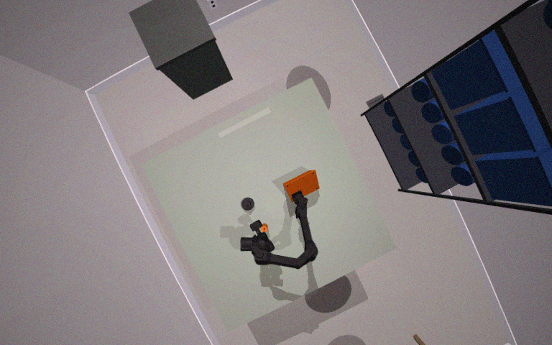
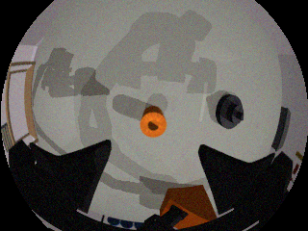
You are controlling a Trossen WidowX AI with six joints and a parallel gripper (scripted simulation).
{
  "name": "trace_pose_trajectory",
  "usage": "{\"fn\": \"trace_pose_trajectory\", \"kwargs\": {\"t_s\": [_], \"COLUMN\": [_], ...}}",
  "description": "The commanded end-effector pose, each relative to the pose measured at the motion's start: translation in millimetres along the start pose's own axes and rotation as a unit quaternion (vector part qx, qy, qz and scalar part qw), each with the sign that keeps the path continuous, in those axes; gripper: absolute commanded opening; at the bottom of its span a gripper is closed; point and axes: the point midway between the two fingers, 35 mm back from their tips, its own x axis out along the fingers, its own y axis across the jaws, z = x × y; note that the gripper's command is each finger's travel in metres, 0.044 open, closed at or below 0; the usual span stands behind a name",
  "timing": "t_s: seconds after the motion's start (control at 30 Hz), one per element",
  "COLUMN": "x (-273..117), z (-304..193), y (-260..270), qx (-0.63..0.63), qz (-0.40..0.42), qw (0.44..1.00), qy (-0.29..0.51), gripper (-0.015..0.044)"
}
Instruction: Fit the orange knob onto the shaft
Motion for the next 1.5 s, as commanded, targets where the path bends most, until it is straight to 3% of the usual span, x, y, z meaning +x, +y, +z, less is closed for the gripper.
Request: {"fn": "trace_pose_trajectory", "kwargs": {"t_s": [0.0, 0.1, 1.47], "x": [8, 34, 98], "z": [1, 1, 1], "y": [2, 3, 2], "qx": [0.005, 0.005, 0.005], "qz": [0.004, 0.004, 0.004], "qw": [1.000, 1.000, 1.000], "qy": [0.000, 0.000, 0.000], "gripper": [0.0440, 0.0440, 0.0440]}}
